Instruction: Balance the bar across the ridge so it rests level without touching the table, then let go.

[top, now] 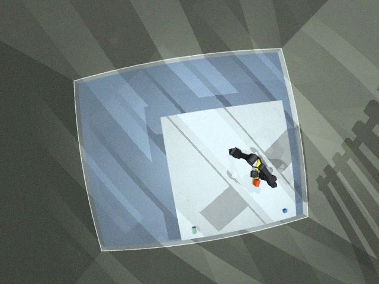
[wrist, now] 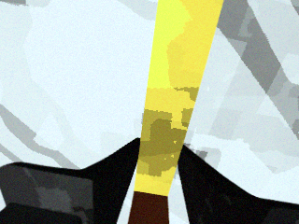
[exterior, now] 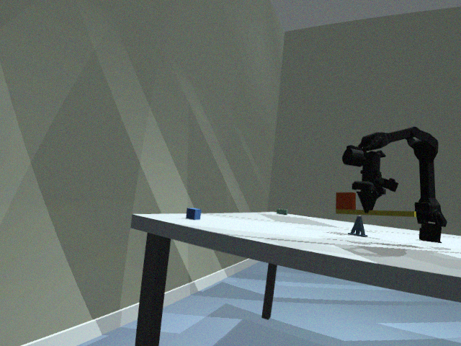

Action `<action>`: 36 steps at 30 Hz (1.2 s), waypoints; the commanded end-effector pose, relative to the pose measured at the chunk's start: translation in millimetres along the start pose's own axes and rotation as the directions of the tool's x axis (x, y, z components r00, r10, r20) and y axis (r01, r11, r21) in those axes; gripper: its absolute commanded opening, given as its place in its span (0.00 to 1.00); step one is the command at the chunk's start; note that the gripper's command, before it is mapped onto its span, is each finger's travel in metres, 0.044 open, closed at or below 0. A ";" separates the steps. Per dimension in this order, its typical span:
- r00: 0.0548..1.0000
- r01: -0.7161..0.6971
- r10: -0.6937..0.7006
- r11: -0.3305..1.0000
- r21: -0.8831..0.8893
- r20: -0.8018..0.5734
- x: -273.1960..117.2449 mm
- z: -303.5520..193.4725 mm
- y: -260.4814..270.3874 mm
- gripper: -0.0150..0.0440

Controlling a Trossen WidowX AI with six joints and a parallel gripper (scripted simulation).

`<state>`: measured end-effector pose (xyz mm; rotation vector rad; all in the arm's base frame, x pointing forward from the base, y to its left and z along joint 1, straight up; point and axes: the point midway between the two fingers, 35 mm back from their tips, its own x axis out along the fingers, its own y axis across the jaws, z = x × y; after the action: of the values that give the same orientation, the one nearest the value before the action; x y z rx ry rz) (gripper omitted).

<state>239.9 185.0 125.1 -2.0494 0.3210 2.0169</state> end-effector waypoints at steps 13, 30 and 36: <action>1.000 0.002 -0.002 1.000 -0.004 -0.004 0.8 -0.7 -0.2 0.25; 1.000 0.002 -0.002 1.000 -0.004 -0.004 2.2 -0.8 -0.2 0.25; 1.000 0.002 -0.002 1.000 -0.004 -0.004 2.7 -0.8 -0.2 0.25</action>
<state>240.1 185.0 122.3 -2.0498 0.3202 2.0159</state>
